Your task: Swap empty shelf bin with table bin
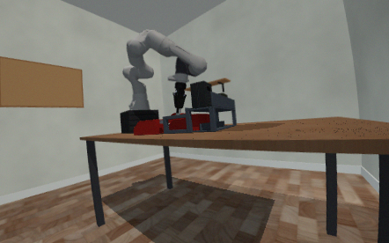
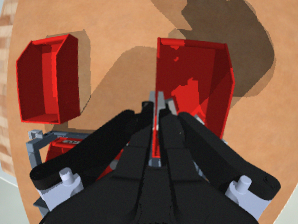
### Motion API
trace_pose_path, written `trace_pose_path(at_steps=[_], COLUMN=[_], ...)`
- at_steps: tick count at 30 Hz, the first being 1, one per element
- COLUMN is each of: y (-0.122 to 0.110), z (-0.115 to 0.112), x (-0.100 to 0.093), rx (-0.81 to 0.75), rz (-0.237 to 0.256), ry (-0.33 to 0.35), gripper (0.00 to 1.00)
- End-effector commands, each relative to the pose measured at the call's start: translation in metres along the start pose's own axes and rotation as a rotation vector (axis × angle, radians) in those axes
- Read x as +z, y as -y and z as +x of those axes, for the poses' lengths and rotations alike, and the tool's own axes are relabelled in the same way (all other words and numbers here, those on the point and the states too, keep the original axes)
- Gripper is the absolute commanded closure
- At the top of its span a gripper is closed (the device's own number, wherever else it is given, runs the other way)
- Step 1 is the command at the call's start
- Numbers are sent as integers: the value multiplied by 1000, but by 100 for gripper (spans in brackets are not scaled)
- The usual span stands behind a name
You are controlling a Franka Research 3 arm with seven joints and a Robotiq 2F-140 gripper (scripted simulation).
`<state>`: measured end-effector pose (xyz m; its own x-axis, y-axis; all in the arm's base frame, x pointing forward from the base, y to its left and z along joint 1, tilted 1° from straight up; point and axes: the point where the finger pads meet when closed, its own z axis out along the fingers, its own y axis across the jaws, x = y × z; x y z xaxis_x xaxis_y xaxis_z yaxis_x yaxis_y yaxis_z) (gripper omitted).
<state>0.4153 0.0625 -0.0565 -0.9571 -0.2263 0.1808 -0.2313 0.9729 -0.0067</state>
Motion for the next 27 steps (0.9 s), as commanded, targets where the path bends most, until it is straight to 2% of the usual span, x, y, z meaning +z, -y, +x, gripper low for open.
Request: trace_pose_path(at_steps=[1, 27], y=[1, 0], z=[0, -7], x=[-2, -3], rx=[-21, -21], rz=[3, 3], ry=[-3, -4], gripper=[100, 100])
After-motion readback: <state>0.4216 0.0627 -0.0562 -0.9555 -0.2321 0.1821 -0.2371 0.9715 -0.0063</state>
